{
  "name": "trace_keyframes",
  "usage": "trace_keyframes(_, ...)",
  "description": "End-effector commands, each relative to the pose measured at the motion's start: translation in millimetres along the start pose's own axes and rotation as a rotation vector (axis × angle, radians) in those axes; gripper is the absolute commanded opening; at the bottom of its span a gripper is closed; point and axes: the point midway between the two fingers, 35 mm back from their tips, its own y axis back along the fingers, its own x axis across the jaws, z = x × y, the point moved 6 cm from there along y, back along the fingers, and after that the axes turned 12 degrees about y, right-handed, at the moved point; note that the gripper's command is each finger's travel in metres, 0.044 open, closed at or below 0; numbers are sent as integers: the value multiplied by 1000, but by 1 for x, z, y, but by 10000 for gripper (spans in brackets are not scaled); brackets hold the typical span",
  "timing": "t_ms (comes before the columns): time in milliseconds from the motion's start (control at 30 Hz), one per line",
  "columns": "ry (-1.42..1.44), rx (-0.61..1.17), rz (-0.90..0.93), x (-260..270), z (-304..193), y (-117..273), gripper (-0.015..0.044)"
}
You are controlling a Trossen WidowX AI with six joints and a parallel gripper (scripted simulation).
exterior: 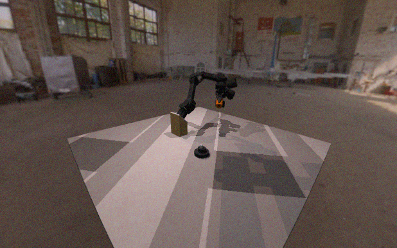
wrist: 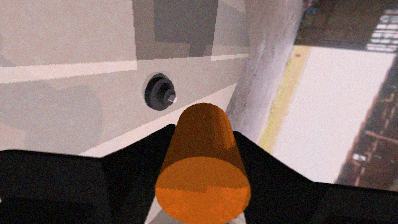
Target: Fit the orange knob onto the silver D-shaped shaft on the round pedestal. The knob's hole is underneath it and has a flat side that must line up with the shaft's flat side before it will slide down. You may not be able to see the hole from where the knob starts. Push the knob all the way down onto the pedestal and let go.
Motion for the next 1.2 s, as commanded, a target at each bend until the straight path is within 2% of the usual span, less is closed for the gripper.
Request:
trace_keyframes(0, 1, 2, -4, -1, 0, 0, 0)
trace_keyframes(767, -4, -1, -8, 1, 0, -2, 0)
trace_keyframes(900, -6, -12, 40, 2, 0, -6, 0)
trace_keyframes(1167, -5, -56, 247, 1, 0, -21, 0)
